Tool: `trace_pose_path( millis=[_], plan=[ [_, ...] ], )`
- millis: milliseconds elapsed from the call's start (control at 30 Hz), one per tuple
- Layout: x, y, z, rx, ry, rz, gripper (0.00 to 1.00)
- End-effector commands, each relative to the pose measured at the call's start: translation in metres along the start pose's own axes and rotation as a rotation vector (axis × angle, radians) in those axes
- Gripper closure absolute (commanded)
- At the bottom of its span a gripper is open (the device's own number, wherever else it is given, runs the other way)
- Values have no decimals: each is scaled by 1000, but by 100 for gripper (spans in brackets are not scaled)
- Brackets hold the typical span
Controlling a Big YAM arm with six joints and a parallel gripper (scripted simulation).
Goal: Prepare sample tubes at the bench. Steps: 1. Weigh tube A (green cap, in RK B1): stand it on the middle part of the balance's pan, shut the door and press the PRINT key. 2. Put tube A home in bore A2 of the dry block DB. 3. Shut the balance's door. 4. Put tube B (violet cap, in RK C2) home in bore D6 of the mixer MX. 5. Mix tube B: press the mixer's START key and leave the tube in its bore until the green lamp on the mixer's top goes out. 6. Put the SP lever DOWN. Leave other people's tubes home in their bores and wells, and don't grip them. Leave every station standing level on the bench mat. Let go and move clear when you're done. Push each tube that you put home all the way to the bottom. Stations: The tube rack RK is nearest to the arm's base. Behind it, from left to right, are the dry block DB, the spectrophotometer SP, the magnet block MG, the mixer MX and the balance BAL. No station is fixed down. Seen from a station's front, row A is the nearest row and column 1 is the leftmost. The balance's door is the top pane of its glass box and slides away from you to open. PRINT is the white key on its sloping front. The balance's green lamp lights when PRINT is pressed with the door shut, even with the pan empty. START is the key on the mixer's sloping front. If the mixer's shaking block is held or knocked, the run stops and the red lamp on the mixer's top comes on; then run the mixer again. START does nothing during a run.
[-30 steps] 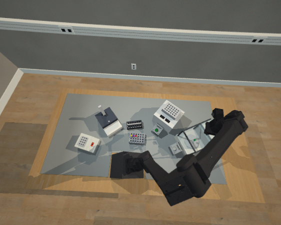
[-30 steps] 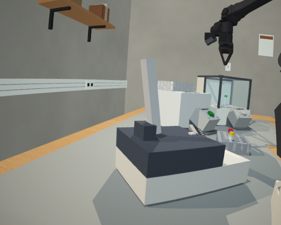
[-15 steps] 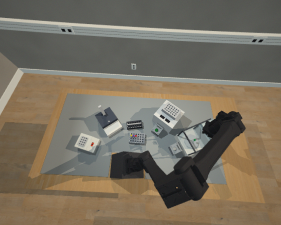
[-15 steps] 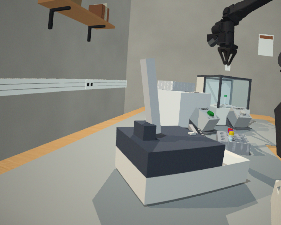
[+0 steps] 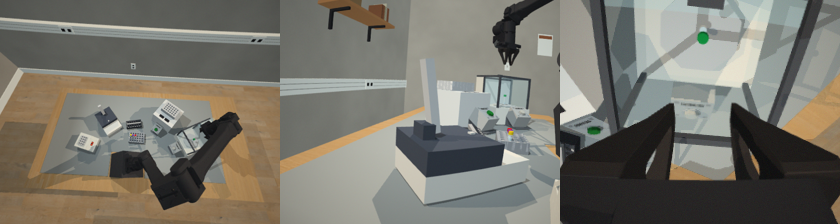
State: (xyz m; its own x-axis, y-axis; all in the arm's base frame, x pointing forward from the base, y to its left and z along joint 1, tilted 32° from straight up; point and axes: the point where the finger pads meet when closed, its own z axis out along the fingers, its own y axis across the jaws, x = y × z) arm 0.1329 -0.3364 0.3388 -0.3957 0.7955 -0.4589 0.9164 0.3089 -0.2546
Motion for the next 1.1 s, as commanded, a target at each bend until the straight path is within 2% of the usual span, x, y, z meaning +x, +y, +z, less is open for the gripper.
trace_pose_path(
  millis=[0,100,133,300,333,367,933,1000,1033,1067],
  plan=[
    [-22,1,-17,-3,-47,124,64],
    [-20,1,-15,-2,-44,123,64],
    [-12,-2,-12,2,-34,121,64],
    [-12,-2,-12,2,-34,121,64],
    [-13,1,-2,5,-24,127,64],
    [-5,0,8,9,-1,126,64],
    [-4,-2,34,10,0,110,64],
    [-4,-2,34,10,0,110,64],
    [-16,-6,17,5,-48,123,64],
    [-8,-4,29,8,-20,117,64]
  ],
)
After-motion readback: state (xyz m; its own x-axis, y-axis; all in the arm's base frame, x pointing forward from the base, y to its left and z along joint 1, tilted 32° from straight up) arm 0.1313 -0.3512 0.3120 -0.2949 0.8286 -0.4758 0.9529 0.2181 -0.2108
